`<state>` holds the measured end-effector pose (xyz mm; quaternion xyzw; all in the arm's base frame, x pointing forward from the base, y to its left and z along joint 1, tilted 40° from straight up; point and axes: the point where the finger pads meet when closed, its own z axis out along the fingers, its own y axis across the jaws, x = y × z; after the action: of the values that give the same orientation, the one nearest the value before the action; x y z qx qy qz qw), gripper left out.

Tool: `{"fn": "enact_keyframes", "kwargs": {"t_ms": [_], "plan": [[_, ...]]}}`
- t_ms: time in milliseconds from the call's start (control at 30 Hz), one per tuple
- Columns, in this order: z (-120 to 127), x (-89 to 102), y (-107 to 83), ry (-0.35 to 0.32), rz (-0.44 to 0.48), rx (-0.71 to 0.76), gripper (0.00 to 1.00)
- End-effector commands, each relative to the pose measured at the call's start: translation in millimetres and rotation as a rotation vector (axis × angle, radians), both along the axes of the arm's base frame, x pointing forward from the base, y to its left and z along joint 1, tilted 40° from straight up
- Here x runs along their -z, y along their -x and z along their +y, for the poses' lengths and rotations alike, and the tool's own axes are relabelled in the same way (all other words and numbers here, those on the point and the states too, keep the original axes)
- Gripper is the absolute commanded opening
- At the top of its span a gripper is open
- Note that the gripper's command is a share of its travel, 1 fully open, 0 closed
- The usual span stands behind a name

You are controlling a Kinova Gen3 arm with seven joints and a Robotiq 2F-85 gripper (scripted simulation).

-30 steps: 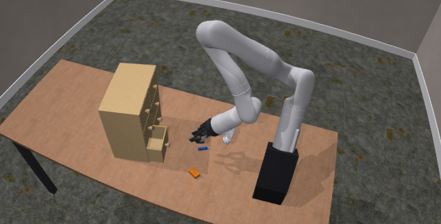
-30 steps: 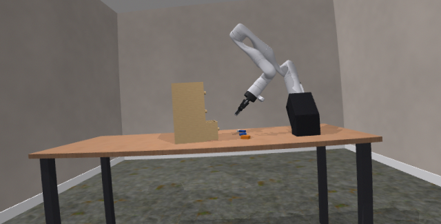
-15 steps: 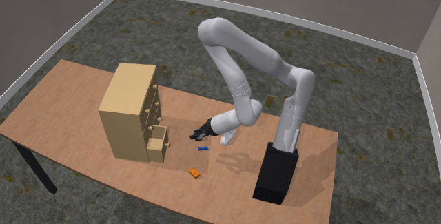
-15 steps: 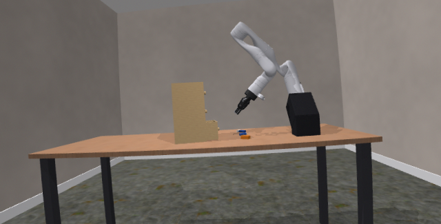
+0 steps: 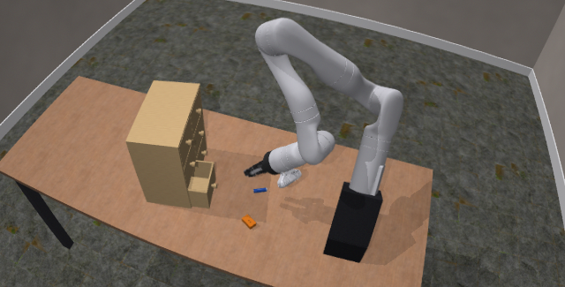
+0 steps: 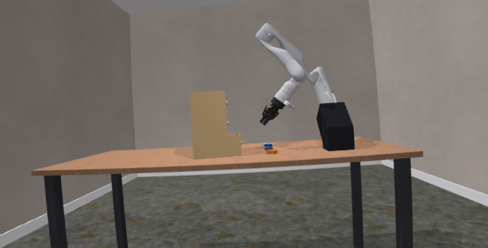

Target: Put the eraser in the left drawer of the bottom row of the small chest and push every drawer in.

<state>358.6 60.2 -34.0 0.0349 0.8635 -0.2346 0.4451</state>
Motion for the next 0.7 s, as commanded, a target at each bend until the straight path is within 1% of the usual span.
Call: {"fn": "enact_keyframes", "kwargs": {"t_ms": [0, 67, 567, 633, 667], "plan": [[6, -1.6, 0.8, -0.051, -0.037, 0.054, 0.33], [6, -1.6, 0.8, -0.051, -0.037, 0.054, 0.33], [11, -11.9, 11.9, -0.234, -0.209, 0.346, 0.33], [11, -11.9, 11.9, -0.234, -0.209, 0.346, 0.33], [11, -12.7, 12.8, -0.248, -0.222, 0.368, 0.33]]}}
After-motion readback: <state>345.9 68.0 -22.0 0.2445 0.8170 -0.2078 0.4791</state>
